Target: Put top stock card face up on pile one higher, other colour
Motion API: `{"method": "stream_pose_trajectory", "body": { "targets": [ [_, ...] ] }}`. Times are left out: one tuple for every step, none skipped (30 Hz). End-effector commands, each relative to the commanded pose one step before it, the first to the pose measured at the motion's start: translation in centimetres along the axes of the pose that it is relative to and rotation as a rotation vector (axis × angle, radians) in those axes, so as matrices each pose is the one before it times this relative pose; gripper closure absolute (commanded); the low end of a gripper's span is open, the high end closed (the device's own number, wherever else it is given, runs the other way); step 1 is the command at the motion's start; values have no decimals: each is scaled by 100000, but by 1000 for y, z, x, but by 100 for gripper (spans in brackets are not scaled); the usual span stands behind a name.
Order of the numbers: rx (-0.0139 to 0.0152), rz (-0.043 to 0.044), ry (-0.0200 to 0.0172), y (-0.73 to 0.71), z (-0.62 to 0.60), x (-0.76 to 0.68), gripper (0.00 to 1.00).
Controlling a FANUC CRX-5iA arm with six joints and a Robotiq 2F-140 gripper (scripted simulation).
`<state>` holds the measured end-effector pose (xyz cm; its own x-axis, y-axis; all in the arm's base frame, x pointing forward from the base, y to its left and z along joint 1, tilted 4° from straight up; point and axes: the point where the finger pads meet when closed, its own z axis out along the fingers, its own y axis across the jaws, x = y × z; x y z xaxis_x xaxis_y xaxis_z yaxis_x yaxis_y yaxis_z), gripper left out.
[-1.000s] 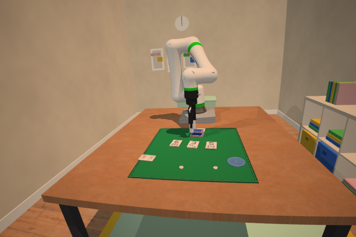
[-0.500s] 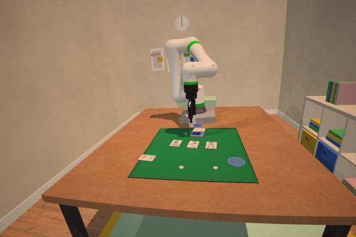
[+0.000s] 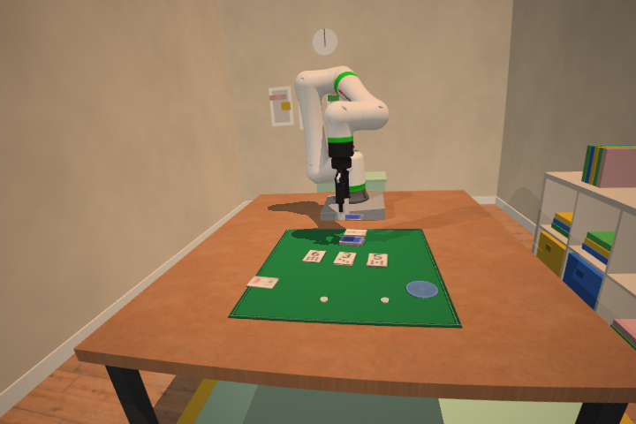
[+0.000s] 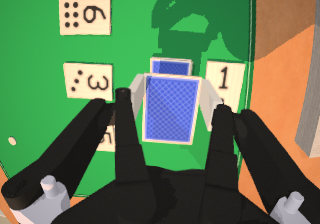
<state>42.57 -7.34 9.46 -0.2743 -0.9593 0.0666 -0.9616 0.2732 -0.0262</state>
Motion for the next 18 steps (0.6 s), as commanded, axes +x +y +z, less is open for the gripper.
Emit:
{"method": "stream_pose_trajectory", "body": {
  "targets": [
    [17, 15, 8, -9, -308, 4, 59],
    [0, 0, 0, 0, -107, 0, 59],
    [0, 0, 0, 0, -91, 0, 59],
    [0, 0, 0, 0, -76, 0, 59],
    [0, 0, 0, 0, 0, 0, 59],
    [0, 0, 0, 0, 0, 0, 59],
    [0, 0, 0, 0, -62, 0, 59],
    [0, 0, 0, 0, -48, 0, 59],
    [0, 0, 0, 0, -36, 0, 59],
    [0, 0, 0, 0, -25, 0, 59],
    [0, 0, 0, 0, -16, 0, 59],
    [0, 0, 0, 0, -8, 0, 59],
    [0, 0, 0, 0, -3, 0, 59],
    [0, 0, 0, 0, 0, 0, 59],
    [0, 0, 0, 0, 0, 0, 59],
    [0, 0, 0, 0, 0, 0, 59],
    [0, 0, 0, 0, 0, 0, 59],
    [0, 0, 0, 0, 0, 0, 59]
  ]
}}
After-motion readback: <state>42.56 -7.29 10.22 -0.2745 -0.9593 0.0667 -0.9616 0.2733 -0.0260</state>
